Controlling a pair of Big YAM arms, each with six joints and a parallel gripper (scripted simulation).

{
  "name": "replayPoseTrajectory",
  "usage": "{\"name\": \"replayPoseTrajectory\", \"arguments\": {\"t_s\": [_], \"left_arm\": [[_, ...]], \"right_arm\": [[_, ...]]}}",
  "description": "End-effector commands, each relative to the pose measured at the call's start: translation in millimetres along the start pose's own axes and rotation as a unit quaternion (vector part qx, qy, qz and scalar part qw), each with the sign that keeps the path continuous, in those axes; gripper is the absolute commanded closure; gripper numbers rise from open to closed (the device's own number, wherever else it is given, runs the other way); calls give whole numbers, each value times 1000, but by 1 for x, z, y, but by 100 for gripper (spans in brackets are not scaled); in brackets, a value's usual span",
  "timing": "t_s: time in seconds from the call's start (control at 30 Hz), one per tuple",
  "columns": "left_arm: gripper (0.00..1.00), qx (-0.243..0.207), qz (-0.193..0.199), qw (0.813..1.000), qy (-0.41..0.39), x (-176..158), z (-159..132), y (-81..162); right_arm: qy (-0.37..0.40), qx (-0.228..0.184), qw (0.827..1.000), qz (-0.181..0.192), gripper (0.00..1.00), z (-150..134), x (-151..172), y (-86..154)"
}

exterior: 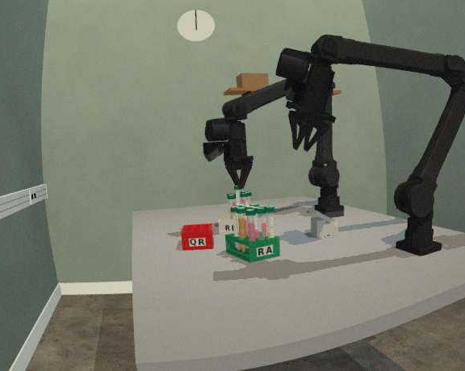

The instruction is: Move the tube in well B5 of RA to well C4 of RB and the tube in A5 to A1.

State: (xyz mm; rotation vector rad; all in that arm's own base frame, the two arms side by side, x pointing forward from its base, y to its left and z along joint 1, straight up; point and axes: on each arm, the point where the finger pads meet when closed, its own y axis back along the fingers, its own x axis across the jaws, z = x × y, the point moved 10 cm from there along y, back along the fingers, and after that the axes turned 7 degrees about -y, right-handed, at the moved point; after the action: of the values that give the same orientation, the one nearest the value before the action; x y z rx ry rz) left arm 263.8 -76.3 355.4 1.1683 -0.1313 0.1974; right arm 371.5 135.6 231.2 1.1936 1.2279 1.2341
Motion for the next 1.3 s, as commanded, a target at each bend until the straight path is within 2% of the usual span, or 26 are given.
{"name": "replayPoseTrajectory", "arguments": {"t_s": [0.0,0.13,0.23,0.4,0.43,0.47,0.67,0.77,0.87,0.97,1.0,1.27], "left_arm": [[70,-5,17,1000,-6,6,6,12],[70,-5,17,1000,-6,6,6,12],[70,-5,17,1000,-6,6,6,12],[70,-5,17,1000,-6,6,6,12],[70,-5,17,1000,-6,6,6,12],[70,-5,17,1000,-6,6,6,12],[70,-5,17,1000,-6,6,6,12],[70,-5,17,1000,-6,6,6,12],[70,-5,17,1000,-6,6,6,12],[70,-5,17,1000,-6,6,6,12],[70,-5,17,1000,-6,6,6,12],[70,-5,17,1000,-6,6,6,12]], "right_arm": [[2,-12,1000,4,100,10,11,3],[2,1,1000,-1,100,2,8,-10],[2,-7,1000,2,100,7,10,-5],[2,0,1000,-1,100,3,8,-12],[2,-22,1000,7,100,15,13,4],[2,-21,1000,7,100,15,13,3],[2,-1,1000,0,100,3,9,-15],[2,-8,1000,2,100,8,10,-11],[2,1,1000,-1,100,3,8,-19],[3,-1,1000,0,100,3,9,-19],[3,-22,1000,7,100,16,13,-3],[2,1,1000,-1,100,2,8,-25]]}}
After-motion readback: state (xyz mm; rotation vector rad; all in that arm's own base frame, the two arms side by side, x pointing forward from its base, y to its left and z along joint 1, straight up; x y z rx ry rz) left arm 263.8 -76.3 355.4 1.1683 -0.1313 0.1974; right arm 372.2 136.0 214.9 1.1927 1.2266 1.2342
